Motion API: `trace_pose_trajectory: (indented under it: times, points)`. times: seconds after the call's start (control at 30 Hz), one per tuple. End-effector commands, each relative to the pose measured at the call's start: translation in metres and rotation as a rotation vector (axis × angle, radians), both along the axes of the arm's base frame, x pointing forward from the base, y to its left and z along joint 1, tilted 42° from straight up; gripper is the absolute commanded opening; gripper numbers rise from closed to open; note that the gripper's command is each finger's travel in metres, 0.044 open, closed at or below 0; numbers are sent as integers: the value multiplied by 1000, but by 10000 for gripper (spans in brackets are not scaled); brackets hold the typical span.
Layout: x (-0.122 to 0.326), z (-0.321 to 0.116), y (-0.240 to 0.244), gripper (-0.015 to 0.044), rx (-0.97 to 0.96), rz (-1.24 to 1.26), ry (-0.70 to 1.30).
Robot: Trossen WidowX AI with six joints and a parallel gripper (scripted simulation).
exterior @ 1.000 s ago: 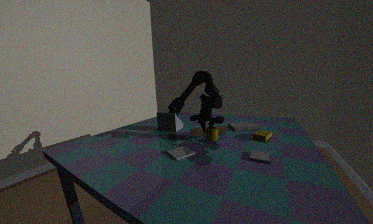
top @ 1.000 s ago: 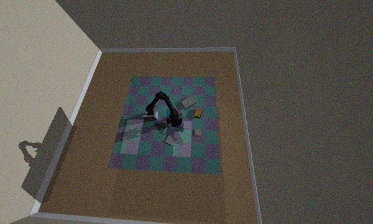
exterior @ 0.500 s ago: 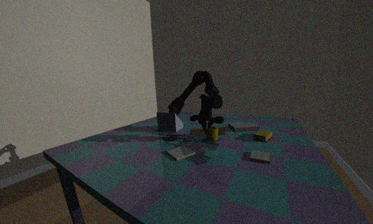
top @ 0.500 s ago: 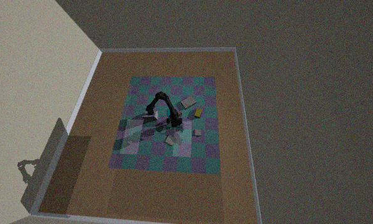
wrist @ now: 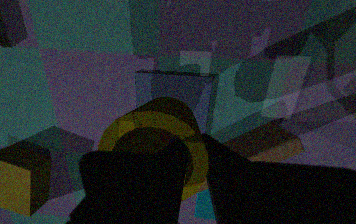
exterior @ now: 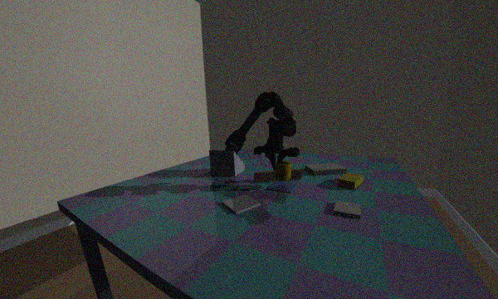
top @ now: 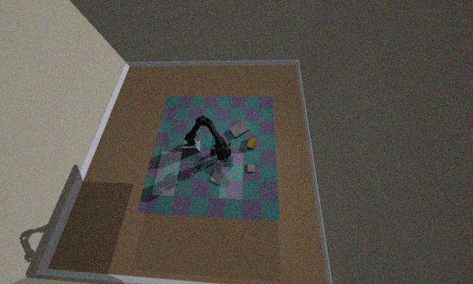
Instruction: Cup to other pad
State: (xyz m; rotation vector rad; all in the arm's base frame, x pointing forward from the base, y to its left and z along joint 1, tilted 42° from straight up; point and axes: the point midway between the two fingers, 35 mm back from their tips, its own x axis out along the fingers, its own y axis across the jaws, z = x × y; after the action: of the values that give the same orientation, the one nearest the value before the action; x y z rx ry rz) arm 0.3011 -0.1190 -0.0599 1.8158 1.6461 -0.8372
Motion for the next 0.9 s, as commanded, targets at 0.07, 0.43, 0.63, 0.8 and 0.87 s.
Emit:
trace_pose_trajectory:
  times: [0.07, 0.43, 0.63, 0.8, 0.87]
  points:
    - [-2, 22, -20, 0, -8, -2, -6]
    - [-1, 27, -22, 0, -3, -5, -5]
    - [-1, 27, -22, 0, -3, -5, -5]
    - [-1, 27, -22, 0, -3, -5, -5]
    - [-1, 27, -22, 0, -3, -5, -5]
